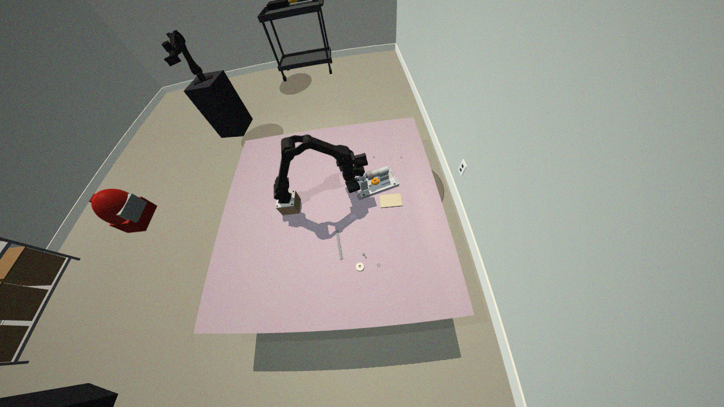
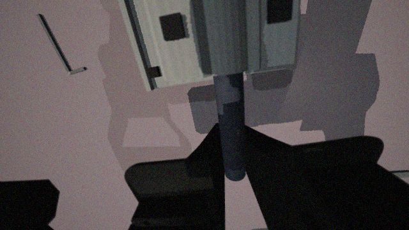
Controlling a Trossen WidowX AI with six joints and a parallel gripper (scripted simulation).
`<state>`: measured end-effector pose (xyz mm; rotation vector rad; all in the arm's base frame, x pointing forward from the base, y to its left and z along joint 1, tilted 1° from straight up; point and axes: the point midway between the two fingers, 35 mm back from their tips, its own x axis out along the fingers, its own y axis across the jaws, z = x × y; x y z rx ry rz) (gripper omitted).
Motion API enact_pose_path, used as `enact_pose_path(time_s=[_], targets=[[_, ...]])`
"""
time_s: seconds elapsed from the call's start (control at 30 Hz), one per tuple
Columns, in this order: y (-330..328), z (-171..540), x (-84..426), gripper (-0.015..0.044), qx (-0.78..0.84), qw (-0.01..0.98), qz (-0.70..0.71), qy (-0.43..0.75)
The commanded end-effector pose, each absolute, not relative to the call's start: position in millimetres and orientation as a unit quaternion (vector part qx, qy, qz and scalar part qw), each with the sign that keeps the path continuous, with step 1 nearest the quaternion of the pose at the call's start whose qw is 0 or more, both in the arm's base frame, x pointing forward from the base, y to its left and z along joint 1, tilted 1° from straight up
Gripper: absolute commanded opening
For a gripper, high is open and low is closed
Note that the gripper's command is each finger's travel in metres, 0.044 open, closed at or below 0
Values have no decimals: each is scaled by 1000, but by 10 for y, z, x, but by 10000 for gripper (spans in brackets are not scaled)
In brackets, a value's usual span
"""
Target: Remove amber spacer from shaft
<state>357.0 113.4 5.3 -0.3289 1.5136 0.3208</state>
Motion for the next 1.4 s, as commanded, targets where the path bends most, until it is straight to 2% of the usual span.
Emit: enact_pose_path(time_s=[0.0, 1.37], targets=[[1155, 67, 3614, 0, -146, 708, 145, 676], [1202, 74, 3718, 0, -146, 708, 145, 675]])
